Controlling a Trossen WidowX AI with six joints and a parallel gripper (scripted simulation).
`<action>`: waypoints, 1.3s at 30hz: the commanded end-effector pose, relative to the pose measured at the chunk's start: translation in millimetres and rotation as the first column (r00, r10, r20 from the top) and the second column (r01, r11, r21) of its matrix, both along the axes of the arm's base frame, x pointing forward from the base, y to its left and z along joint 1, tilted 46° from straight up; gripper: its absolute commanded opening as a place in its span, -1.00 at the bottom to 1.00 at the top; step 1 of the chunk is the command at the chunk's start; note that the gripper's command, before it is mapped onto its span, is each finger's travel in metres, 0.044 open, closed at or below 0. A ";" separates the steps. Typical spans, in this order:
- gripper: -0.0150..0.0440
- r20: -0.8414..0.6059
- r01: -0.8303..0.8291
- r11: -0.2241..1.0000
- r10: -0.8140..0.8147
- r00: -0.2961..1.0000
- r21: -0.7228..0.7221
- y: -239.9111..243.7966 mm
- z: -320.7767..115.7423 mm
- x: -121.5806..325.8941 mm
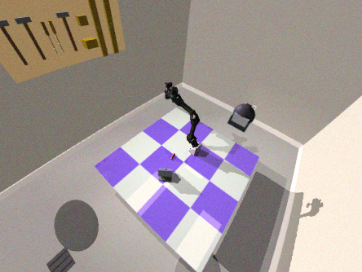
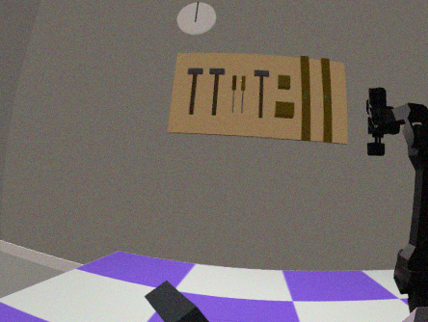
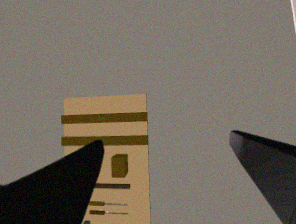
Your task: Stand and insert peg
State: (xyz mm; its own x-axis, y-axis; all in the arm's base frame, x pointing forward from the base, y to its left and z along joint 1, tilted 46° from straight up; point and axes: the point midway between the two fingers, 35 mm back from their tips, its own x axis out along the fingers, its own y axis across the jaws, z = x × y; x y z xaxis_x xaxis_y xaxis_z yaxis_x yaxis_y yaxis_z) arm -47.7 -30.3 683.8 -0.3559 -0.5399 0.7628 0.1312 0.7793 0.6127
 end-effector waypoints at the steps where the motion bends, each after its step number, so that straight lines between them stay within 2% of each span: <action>1: 1.00 0.008 -0.023 0.996 0.023 1.000 0.085 -29.5 -12.2 -2.9; 17: 1.00 -0.072 -0.053 0.915 0.089 0.993 0.399 -128.0 -58.5 15.1; 39: 1.00 -0.301 0.046 0.647 0.289 0.909 0.761 -233.8 -157.1 92.9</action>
State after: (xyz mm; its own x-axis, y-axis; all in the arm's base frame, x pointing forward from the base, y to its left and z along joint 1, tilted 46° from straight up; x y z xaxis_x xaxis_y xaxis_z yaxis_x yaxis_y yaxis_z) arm 30.0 -250.7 546.0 -0.0648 -0.9776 0.2003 0.3520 0.1655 0.9212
